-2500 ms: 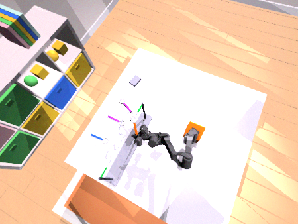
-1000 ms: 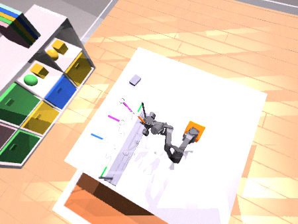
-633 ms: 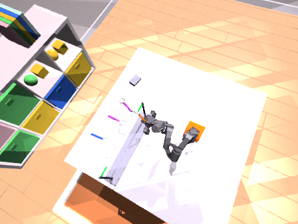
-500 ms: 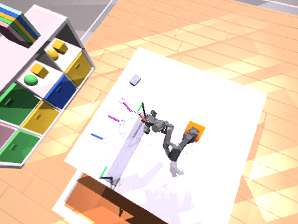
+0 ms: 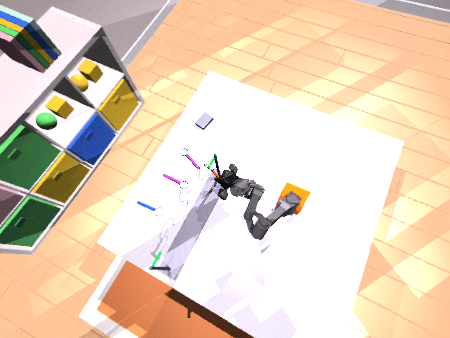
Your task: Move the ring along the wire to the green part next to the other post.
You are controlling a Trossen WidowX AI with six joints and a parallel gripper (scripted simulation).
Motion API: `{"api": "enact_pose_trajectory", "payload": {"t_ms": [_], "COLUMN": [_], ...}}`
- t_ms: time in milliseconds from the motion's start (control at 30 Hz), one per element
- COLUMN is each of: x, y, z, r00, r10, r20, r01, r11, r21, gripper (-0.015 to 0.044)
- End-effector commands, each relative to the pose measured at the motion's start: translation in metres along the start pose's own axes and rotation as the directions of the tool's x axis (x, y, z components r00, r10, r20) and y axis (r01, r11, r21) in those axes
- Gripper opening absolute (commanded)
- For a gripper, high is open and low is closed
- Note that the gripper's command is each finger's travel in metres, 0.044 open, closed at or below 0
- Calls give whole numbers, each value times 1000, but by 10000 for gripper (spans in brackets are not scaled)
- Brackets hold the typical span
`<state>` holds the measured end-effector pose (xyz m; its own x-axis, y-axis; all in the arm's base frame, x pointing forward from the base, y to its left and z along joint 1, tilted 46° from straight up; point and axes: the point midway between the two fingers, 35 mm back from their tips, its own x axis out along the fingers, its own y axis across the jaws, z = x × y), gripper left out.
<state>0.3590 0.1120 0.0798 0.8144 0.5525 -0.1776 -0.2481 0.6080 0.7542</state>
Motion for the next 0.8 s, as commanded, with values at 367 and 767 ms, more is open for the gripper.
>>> {"api": "enact_pose_trajectory", "payload": {"t_ms": [367,767], "x": [3,5], "y": [-9,-9], "z": [-11,-16], "r00": [1000,1000], "r10": [-2,-2], "r20": [-5,-5], "r01": [2,2], "r11": [1000,1000], "r21": [-2,-2], "gripper": [-150,-150]}}
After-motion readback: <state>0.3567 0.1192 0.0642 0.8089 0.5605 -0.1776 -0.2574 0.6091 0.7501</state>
